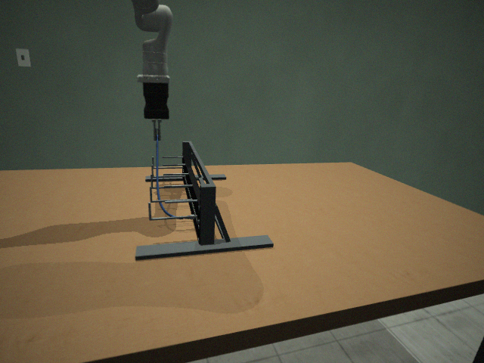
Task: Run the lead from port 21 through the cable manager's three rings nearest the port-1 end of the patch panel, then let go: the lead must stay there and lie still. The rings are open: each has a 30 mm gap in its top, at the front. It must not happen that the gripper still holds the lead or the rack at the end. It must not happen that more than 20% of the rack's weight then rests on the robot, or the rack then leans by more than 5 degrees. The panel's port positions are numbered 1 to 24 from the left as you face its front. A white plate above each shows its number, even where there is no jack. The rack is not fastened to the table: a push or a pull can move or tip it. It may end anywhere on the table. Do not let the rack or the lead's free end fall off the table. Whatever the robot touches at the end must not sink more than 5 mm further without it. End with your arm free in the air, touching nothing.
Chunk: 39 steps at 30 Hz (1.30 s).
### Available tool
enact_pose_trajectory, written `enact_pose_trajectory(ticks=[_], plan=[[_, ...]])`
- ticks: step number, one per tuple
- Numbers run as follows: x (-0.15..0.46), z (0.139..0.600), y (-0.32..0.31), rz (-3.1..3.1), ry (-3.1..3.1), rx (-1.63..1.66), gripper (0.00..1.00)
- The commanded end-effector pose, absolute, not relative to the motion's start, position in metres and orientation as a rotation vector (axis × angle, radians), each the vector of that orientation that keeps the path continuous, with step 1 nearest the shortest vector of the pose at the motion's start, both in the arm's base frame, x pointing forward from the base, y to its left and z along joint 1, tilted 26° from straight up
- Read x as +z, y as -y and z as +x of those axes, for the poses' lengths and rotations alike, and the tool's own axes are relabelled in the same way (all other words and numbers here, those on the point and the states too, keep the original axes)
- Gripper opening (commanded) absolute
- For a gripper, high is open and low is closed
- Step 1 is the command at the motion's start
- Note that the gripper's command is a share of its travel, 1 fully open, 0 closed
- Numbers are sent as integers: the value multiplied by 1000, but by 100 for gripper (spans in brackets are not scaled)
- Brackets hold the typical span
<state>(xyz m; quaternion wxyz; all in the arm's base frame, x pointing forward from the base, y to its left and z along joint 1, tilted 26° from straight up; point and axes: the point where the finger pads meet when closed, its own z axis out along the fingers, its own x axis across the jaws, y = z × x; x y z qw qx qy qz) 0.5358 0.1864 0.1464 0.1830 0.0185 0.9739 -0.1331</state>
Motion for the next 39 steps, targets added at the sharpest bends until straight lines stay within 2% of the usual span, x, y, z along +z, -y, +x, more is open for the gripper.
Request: enact_pose_trajectory(ticks=[1, 39], plan=[[147, 536, -188, 50, -2746, -372, 0], [111, 550, -177, 50, -2746, -372, 0]])
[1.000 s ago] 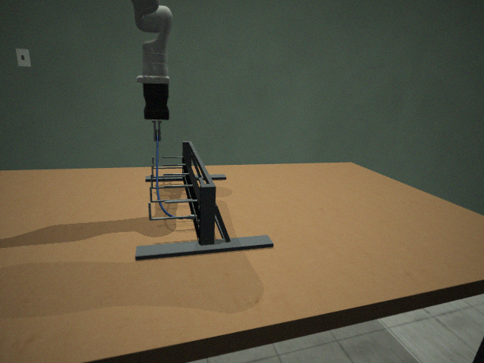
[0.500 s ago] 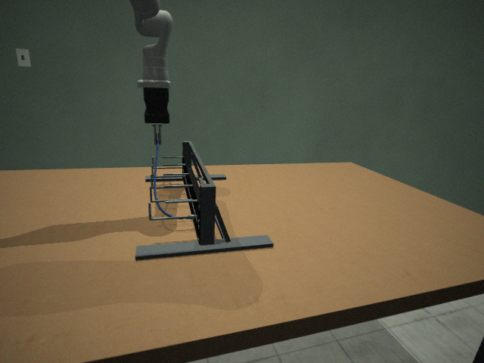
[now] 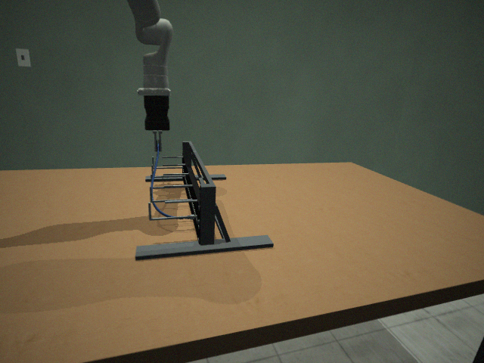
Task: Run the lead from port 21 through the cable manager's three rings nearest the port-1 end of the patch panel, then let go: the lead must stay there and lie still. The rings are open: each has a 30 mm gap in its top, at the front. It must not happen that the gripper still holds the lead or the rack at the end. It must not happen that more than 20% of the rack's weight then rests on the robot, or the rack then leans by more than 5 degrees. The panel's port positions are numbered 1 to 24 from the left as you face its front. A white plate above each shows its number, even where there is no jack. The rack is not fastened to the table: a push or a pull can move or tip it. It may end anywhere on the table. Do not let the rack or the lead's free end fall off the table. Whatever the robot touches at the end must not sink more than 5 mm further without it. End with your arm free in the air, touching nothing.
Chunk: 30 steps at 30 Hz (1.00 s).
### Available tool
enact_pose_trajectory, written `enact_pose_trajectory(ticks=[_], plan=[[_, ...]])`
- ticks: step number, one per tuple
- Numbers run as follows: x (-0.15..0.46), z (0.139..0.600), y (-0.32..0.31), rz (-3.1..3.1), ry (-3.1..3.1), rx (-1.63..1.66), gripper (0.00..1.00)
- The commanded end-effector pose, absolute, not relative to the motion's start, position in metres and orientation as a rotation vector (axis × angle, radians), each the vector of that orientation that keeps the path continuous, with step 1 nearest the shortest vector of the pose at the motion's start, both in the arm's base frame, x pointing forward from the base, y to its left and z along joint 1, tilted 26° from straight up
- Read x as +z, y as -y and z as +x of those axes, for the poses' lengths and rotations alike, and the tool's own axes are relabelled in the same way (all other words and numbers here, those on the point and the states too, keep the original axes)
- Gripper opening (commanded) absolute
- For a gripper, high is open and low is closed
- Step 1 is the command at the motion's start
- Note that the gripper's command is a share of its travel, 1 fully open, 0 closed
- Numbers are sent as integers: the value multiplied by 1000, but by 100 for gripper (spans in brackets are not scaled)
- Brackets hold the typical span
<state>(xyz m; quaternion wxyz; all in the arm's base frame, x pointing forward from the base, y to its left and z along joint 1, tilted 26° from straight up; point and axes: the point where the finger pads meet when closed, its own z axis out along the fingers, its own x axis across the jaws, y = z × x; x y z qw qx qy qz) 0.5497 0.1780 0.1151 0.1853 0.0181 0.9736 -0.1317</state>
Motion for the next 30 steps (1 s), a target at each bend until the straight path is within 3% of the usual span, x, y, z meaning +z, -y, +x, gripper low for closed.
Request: enact_pose_trajectory(ticks=[1, 30], plan=[[110, 551, -177, 50, -2746, -372, 0], [68, 567, -165, 50, -2746, -372, 0]])
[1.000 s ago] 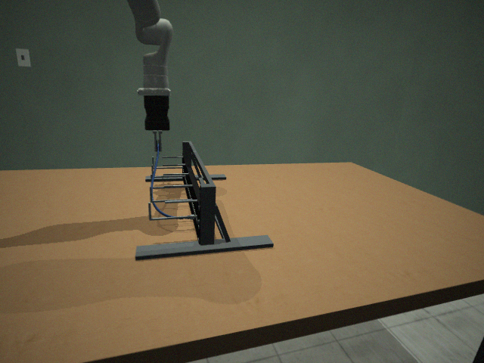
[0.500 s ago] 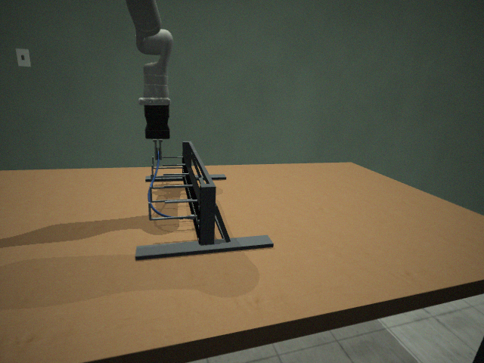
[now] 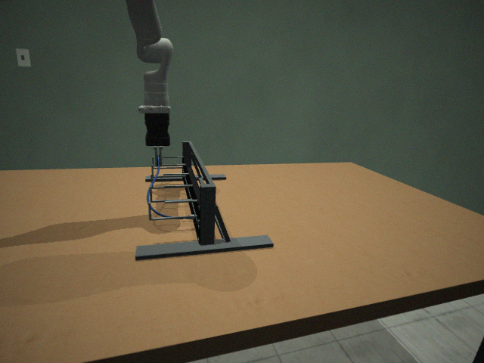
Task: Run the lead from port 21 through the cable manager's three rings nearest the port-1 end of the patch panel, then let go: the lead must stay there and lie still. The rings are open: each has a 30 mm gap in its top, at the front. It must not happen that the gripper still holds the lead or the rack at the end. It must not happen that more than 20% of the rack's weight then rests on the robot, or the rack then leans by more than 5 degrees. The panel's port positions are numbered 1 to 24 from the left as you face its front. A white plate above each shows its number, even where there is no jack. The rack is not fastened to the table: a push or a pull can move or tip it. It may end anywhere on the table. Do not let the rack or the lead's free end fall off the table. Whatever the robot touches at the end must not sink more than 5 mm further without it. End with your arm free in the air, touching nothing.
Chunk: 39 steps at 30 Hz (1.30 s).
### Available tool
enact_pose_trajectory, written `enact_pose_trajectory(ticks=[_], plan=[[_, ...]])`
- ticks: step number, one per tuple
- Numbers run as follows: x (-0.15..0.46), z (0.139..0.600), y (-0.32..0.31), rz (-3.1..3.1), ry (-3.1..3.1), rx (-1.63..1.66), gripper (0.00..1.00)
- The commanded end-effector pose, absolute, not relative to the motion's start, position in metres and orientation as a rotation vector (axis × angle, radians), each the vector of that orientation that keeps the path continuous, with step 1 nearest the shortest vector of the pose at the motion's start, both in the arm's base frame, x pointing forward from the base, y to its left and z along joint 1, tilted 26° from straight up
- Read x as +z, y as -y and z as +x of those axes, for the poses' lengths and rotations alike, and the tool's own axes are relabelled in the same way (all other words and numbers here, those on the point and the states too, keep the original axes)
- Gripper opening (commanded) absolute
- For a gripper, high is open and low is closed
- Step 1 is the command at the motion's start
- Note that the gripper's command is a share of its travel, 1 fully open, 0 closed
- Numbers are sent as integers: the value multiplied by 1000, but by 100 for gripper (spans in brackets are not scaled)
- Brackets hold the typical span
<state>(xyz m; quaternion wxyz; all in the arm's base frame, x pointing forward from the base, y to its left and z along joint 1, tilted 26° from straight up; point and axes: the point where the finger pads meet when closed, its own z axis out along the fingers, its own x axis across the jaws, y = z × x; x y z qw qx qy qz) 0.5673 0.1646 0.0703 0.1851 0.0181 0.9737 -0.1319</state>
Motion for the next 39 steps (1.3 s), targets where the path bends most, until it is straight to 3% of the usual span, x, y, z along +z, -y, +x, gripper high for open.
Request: enact_pose_trajectory(ticks=[1, 39], plan=[[68, 567, -165, 50, -2746, -372, 0], [62, 576, -162, 50, -2746, -372, 0]])
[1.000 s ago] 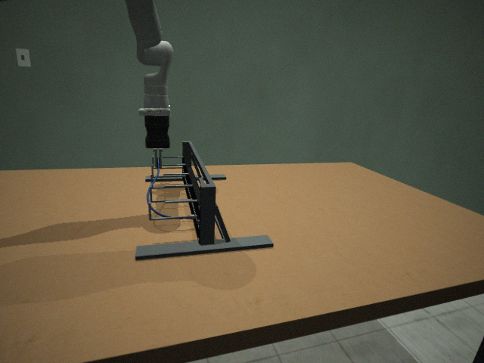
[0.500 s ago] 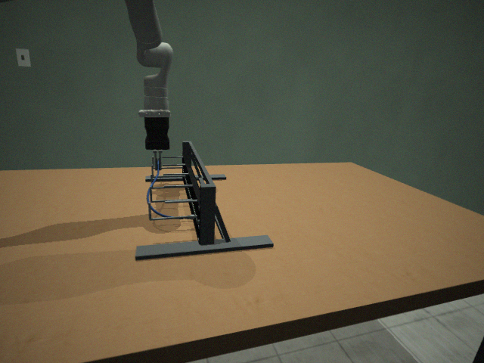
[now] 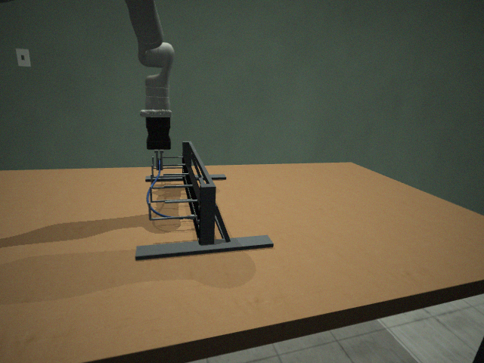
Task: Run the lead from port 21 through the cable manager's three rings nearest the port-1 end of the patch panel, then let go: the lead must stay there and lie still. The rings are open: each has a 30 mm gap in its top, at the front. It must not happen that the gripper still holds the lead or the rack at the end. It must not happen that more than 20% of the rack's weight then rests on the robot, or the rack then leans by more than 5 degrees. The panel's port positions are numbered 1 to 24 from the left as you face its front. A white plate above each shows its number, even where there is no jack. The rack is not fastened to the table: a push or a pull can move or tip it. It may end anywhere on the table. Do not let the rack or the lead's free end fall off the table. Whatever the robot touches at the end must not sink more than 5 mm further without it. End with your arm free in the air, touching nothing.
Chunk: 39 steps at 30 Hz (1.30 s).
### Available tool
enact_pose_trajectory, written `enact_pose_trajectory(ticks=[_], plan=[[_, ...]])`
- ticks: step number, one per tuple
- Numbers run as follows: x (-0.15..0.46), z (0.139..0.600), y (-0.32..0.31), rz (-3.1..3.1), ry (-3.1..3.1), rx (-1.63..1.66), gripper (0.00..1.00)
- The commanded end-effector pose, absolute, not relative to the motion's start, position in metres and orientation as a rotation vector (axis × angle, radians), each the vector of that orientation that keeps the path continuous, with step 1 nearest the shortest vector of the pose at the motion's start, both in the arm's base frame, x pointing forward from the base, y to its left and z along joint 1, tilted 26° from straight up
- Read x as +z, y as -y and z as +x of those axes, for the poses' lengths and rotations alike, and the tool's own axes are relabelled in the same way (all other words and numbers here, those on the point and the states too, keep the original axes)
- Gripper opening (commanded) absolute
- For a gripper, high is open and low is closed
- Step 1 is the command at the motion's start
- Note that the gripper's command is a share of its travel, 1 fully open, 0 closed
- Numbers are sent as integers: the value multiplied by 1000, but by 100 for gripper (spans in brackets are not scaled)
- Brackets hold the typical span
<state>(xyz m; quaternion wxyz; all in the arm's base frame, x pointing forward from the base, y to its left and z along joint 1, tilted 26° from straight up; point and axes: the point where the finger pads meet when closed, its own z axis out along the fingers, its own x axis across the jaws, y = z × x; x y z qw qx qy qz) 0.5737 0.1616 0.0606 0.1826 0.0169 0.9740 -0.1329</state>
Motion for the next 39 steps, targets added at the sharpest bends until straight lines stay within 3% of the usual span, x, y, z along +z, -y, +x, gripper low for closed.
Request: enact_pose_trajectory(ticks=[1, 39], plan=[[63, 577, -162, 50, -2746, -372, 0], [75, 607, -163, 50, -2746, -372, 0]])
